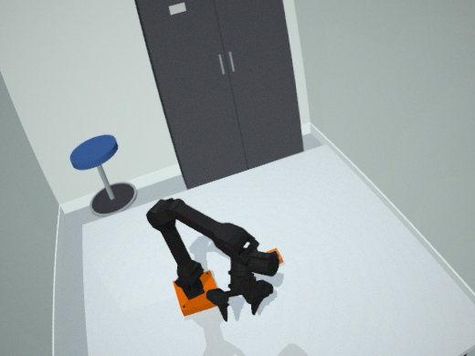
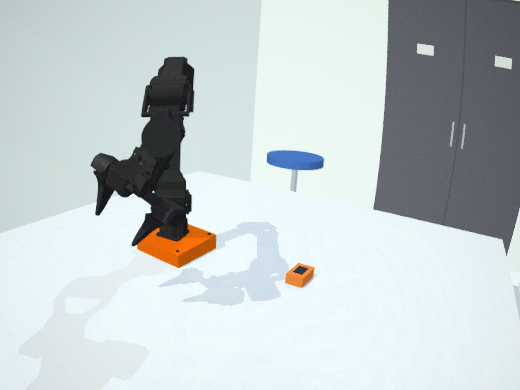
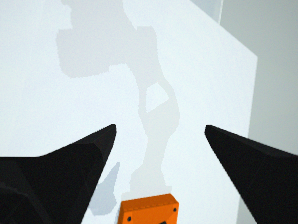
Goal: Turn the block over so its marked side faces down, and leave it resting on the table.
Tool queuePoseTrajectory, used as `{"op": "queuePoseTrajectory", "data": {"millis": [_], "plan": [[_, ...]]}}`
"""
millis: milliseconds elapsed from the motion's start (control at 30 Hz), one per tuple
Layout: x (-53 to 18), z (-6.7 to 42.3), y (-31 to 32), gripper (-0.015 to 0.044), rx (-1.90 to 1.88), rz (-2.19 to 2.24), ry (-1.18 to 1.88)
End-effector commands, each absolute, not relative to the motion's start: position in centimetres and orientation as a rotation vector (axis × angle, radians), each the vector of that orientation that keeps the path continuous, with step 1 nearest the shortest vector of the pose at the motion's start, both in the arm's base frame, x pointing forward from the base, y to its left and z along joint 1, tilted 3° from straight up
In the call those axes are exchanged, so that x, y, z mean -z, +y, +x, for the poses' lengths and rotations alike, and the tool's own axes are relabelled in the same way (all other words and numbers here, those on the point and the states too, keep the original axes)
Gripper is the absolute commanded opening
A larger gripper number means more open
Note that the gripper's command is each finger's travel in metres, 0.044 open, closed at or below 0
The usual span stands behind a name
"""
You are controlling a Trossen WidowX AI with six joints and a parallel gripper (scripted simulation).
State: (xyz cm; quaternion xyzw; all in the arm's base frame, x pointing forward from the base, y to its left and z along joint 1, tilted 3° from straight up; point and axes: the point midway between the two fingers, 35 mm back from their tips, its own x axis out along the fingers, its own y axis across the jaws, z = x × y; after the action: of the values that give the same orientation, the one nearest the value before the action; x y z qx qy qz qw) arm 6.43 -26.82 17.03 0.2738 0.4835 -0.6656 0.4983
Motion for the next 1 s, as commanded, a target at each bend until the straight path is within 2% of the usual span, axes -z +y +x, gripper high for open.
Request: {"op": "queuePoseTrajectory", "data": {"millis": [0,233,467,667,967], "plan": [[-16.2,11.9,-25.9,0.044,1.393,0.577,1.227],[-14.2,22.1,-20.7,0.044,0.963,0.42,1.337],[-12.2,30.0,-11.3,0.044,0.524,0.261,1.435],[-10.4,32.1,-1.6,0.044,0.193,0.132,1.504],[-6.9,33.0,-1.5,0.044,0.183,0.128,1.506]]}}
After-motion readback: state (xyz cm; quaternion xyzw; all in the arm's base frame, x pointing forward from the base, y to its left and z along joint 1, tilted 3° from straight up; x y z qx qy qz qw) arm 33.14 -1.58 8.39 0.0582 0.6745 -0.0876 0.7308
